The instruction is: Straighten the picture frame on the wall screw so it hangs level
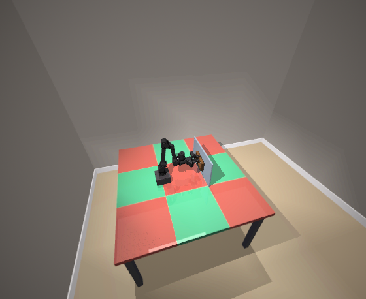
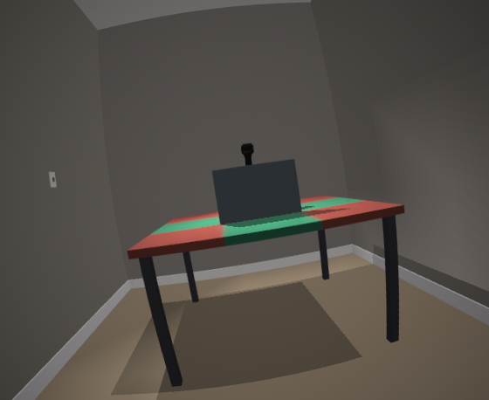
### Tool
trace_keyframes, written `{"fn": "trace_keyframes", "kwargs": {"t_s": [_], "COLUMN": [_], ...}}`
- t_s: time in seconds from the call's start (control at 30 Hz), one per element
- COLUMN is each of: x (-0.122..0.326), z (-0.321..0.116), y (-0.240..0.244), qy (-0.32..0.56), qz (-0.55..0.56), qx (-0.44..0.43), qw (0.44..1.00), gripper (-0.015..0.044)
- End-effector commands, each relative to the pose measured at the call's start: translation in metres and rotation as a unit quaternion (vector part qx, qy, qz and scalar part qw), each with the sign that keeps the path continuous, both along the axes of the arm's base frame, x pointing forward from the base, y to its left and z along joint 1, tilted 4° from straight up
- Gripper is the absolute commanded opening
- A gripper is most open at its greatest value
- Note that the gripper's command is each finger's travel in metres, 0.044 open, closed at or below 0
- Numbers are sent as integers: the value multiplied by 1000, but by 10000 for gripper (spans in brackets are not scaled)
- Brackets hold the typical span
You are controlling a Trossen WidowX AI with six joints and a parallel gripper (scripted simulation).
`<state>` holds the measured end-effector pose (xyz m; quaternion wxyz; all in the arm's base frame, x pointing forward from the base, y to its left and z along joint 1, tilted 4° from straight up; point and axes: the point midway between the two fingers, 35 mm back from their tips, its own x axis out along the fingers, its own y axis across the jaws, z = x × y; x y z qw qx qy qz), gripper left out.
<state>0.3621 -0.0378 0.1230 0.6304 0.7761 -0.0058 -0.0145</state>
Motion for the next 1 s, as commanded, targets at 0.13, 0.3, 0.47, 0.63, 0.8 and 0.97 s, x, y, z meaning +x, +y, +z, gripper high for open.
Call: {"fn": "trace_keyframes", "kwargs": {"t_s": [0.13, 0.3, 0.47, 0.63, 0.8, 0.97], "x": [0, 0, 0, 0, 0, 0], "z": [-1, -1, -1, -1, -1, -1], "y": [0, 0, 0, -1, -1, -1], "qy": [2, 2, 2, 2, 2, 2], "qz": [-1, -1, -1, -1, -1, -1], "qx": [4, 4, 4, 4, 4, 4], "qw": [1000, 1000, 1000, 1000, 1000, 1000], "gripper": [260, 260, 260, 260, 234, 103]}}
